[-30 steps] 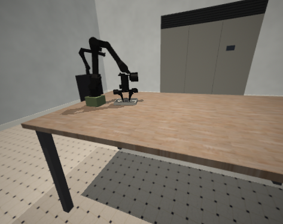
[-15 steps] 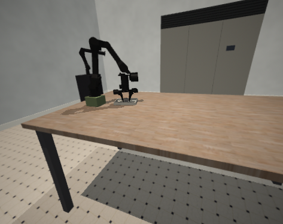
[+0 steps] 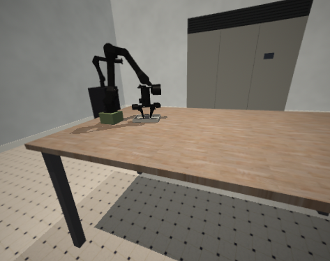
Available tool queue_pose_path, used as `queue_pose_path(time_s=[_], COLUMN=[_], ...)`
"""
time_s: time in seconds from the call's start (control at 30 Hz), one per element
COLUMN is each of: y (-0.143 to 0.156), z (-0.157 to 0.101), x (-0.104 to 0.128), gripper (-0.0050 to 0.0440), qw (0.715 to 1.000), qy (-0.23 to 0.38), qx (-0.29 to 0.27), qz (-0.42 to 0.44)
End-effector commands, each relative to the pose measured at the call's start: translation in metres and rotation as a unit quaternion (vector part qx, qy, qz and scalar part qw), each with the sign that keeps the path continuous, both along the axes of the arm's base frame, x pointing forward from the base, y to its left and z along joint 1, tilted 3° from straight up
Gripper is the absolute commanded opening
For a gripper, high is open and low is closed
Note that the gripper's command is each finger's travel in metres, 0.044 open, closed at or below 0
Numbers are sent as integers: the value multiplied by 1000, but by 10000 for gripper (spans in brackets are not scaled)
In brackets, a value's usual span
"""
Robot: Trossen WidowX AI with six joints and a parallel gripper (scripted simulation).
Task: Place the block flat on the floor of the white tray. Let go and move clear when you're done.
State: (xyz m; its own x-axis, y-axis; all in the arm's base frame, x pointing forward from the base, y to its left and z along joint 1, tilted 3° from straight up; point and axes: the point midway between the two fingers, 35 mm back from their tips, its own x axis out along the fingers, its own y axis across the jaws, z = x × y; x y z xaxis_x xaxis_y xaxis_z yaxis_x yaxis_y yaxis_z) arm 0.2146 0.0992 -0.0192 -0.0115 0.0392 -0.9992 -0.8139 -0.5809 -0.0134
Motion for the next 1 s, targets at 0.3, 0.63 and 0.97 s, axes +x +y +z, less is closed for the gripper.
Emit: queue_pose_path(time_s=[0.3,0.63,0.97], y=[0,-1,-1], z=[27,56,62], x=[4,4,4], gripper=[217,217,217], qw=[1000,1000,1000], qy=[-10,-10,-10], qx=[3,3,3], qz=[-3,-3,-3])
